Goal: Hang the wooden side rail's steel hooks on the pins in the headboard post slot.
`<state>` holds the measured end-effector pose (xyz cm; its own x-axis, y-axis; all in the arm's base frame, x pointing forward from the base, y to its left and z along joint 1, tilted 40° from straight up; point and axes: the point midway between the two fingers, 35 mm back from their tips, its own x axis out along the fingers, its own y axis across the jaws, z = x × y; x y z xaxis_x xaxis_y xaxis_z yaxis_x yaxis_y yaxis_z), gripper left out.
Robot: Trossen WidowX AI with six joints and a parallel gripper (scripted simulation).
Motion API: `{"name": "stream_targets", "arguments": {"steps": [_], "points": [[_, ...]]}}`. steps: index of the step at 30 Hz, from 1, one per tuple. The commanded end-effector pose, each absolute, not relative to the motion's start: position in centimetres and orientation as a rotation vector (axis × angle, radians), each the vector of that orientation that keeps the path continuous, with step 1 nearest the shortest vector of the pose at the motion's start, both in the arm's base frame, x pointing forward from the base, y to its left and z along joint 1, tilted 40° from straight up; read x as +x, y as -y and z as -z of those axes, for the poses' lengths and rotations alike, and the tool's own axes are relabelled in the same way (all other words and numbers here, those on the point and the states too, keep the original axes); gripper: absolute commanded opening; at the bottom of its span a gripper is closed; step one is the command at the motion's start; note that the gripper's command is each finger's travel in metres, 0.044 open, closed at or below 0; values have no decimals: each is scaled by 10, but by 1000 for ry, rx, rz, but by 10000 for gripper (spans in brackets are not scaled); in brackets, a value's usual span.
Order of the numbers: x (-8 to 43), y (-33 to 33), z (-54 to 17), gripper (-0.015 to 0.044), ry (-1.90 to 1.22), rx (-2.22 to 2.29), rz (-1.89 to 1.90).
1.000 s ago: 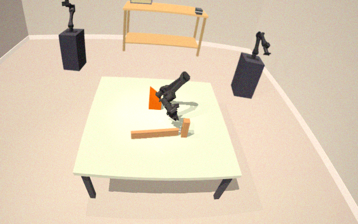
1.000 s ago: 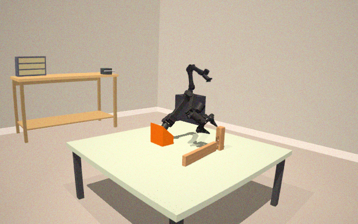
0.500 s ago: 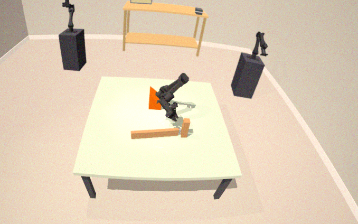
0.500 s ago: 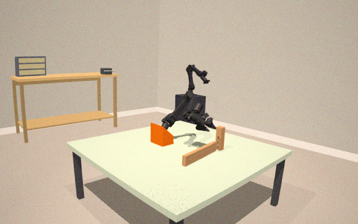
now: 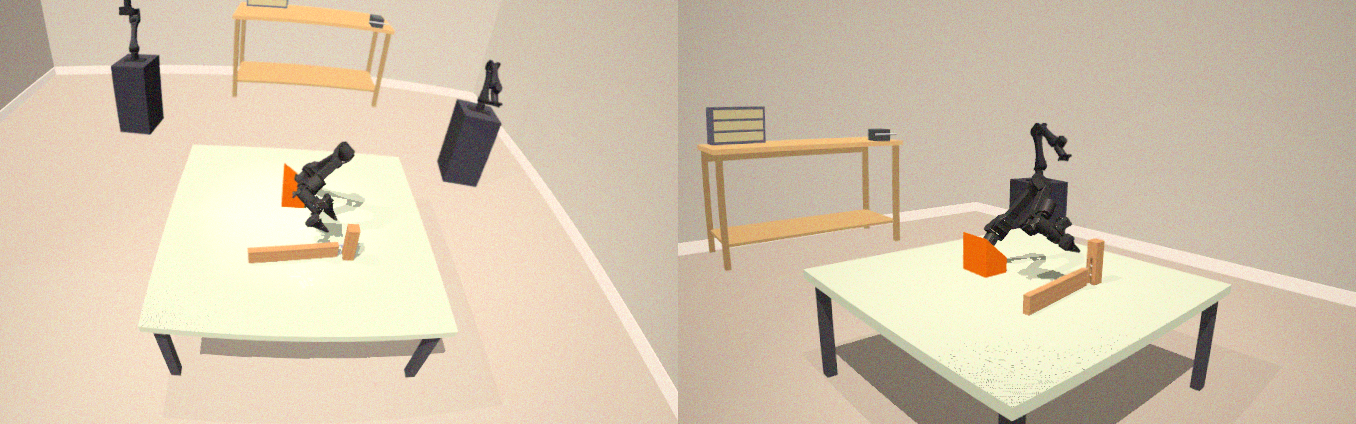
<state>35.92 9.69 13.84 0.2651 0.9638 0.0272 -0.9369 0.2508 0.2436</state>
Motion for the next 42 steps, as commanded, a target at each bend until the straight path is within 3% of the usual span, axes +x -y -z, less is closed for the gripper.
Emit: {"name": "stream_targets", "arguments": {"steps": [1, 23, 42], "points": [[356, -96, -133, 440, -177, 273, -1306], [358, -96, -133, 440, -182, 280, -1304], [477, -90, -113, 440, -808, 991, -850]]}}
